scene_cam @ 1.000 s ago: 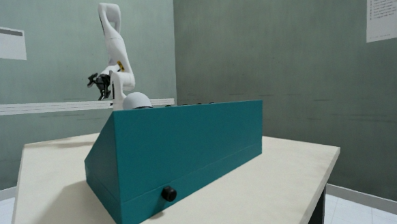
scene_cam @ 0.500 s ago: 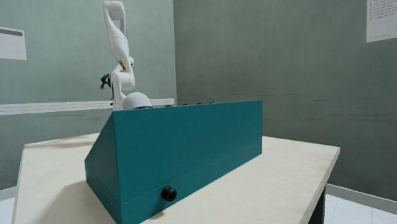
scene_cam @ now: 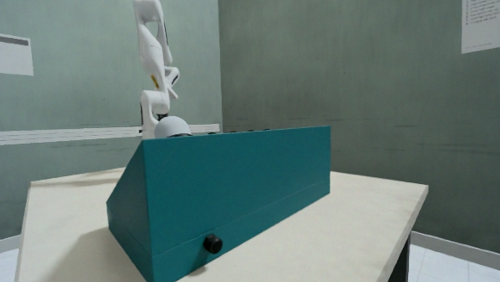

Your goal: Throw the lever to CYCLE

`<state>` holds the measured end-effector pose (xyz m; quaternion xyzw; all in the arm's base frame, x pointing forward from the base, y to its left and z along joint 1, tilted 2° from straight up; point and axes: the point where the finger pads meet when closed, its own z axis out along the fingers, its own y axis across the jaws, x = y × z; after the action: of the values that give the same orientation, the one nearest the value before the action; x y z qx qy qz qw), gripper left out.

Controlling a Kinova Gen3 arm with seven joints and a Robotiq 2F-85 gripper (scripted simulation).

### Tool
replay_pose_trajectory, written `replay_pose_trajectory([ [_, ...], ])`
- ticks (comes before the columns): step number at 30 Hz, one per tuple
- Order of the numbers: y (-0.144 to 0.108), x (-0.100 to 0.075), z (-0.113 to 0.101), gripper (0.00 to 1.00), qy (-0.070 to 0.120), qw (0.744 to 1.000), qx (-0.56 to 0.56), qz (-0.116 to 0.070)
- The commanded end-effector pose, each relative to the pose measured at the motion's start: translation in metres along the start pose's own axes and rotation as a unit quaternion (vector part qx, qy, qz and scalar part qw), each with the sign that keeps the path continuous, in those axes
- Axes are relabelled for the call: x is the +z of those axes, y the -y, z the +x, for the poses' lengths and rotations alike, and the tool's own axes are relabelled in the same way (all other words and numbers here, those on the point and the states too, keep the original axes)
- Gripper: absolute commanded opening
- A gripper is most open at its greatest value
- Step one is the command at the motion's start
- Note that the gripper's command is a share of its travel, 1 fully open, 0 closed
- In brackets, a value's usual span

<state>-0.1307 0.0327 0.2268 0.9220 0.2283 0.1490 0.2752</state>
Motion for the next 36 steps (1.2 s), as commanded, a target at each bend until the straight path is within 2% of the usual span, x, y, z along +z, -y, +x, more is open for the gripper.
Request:
replay_pose_trajectory([
  [1, 0.009, -0.006, 0.011, 1.0, 0.004, 1.0, 0.006, 0.012],
  [17, 0.041, -0.027, 0.076, 1.0, 0.012, 0.997, 0.047, 0.066],
  [19, 0.041, -0.027, 0.076, 1.0, 0.012, 0.997, 0.047, 0.066],
  [20, 0.045, -0.029, 0.088, 1.0, 0.012, 0.996, 0.055, 0.075],
  [34, 0.055, -0.039, 0.15, 1.0, 0.007, 0.989, 0.096, 0.111],
  [36, 0.055, -0.039, 0.15, 1.0, 0.007, 0.989, 0.096, 0.111],
])
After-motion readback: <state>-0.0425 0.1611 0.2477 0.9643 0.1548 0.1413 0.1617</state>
